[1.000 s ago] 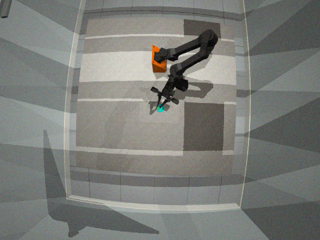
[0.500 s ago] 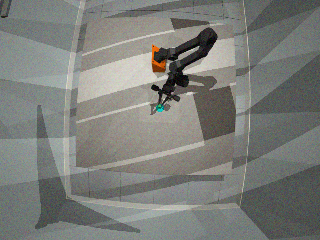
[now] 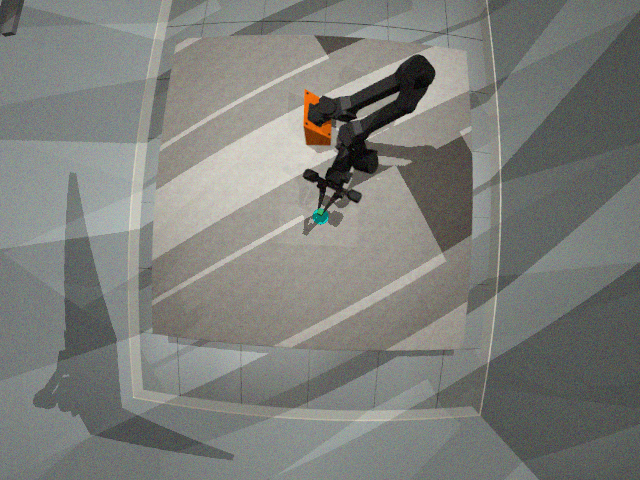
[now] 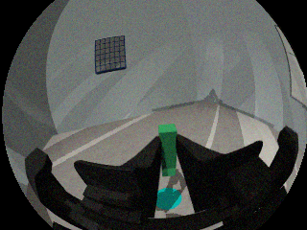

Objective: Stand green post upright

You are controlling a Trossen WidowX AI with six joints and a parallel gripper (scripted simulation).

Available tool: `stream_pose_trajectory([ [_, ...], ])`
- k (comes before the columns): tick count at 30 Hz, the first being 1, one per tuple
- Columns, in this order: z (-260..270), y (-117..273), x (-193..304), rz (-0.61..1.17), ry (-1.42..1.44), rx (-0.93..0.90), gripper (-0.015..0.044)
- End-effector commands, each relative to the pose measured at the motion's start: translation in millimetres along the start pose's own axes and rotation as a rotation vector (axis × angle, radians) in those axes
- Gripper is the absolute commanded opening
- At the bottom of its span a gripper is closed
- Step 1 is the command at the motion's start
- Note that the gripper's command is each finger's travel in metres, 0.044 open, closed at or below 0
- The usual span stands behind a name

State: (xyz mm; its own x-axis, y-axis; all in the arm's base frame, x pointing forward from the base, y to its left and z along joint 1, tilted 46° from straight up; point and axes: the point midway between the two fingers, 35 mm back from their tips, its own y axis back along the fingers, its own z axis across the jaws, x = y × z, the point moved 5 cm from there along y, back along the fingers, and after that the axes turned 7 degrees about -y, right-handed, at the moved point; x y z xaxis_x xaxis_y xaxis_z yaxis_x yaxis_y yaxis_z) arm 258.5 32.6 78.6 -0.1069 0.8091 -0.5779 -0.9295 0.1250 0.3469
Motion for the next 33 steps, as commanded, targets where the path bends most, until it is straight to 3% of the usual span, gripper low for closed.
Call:
stream_pose_trajectory([
  [1,0.1,0.2,-0.1,-0.004,-0.006,0.000,0.0023],
  [33,-6.8,-7.5,71.4,0.009,-0.010,0.012,0.0023],
])
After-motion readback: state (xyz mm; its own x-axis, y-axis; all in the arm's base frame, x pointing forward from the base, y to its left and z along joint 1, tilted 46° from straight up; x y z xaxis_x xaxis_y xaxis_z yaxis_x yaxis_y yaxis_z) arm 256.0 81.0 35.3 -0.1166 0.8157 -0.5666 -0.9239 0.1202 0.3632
